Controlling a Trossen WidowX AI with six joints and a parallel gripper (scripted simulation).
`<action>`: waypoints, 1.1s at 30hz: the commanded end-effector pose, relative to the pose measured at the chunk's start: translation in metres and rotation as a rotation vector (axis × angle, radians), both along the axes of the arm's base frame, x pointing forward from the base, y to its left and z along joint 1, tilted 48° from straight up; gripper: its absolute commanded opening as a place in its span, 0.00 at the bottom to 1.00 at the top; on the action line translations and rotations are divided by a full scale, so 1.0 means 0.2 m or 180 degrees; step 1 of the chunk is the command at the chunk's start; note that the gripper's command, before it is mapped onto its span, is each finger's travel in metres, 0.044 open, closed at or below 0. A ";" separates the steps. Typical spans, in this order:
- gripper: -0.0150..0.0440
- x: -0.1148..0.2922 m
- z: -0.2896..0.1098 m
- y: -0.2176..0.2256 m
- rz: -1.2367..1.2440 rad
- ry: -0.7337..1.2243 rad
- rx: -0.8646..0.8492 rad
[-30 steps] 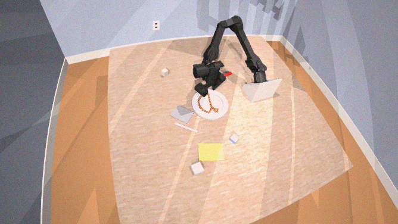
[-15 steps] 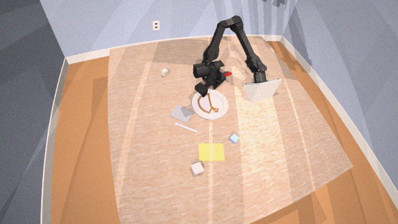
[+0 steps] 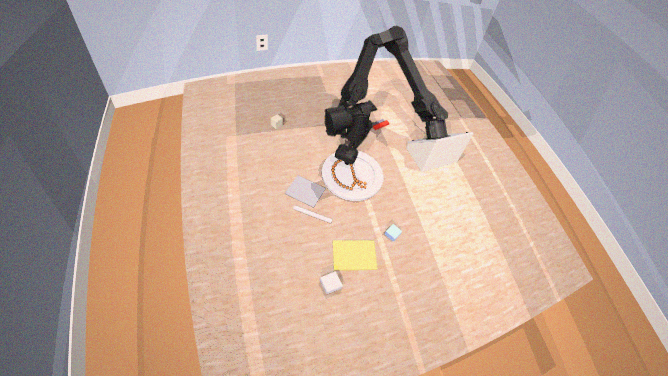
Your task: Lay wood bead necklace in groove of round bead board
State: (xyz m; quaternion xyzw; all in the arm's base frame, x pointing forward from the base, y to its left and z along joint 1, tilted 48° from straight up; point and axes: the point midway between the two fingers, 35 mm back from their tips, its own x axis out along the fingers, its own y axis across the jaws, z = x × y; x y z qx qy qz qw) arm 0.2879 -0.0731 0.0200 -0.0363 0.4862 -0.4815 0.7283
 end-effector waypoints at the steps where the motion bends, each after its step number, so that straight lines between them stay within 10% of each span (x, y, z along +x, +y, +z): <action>1: 0.56 0.02 -0.02 0.07 0.1113 0.1208 -0.0091; 18: 0.46 0.04 -0.06 0.24 0.4441 0.4844 -0.0416; 33: 0.46 0.04 -0.06 0.25 0.4530 0.4944 -0.0425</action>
